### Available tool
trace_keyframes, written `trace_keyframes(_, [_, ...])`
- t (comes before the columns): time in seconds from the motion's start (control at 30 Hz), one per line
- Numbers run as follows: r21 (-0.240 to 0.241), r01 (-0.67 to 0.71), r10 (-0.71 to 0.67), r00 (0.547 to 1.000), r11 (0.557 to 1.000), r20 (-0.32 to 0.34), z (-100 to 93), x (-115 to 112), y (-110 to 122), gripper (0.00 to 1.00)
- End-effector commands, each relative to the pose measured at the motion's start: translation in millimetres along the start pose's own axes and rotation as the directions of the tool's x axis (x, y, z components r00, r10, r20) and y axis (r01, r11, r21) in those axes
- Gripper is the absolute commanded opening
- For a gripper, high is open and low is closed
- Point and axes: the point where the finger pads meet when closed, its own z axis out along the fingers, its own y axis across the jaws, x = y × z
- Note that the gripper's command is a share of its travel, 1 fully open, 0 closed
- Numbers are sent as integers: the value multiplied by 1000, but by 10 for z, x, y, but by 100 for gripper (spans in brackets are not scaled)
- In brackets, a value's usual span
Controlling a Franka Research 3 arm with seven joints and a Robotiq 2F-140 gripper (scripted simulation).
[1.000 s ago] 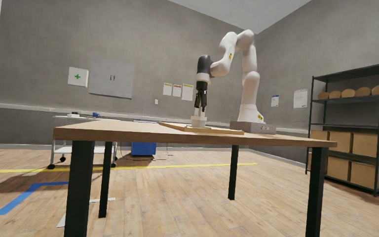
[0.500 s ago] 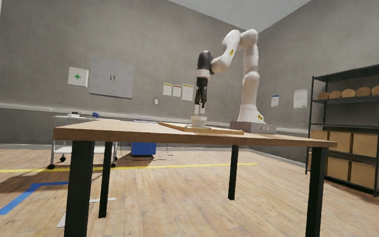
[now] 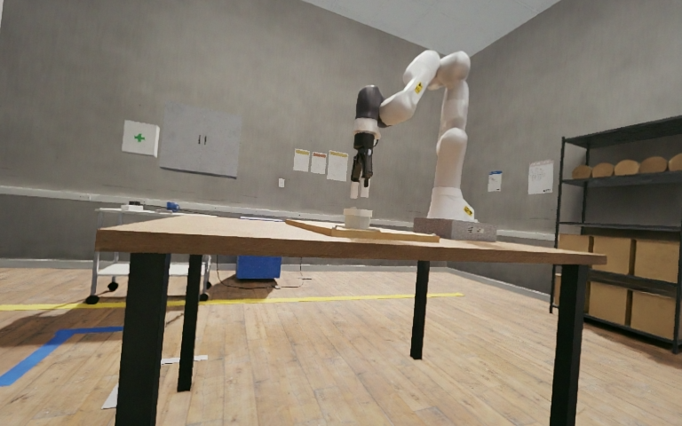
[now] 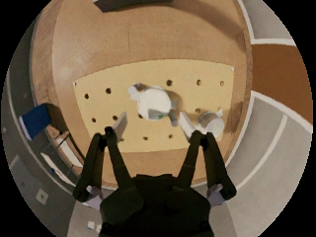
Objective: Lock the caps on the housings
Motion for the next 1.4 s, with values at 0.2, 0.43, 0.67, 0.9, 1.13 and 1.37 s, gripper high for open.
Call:
trace_keyframes(0.2, [-3,26,-26,1000,1000,-10,-91,27,5,78])
trace_keyframes(0.43, [-3,26,-26,1000,1000,-10,-109,27,5,78])
trace_keyframes(0.67, [-5,209,-209,978,978,-9,-113,43,9,78])
trace_keyframes(0.9, [-7,470,-470,883,883,-8,-116,68,15,78])
trace_keyframes(1.13, [-7,472,-472,882,882,-7,-116,68,15,78])
trace_keyframes(1.37, [-7,472,-472,882,882,-7,-116,68,15,78])
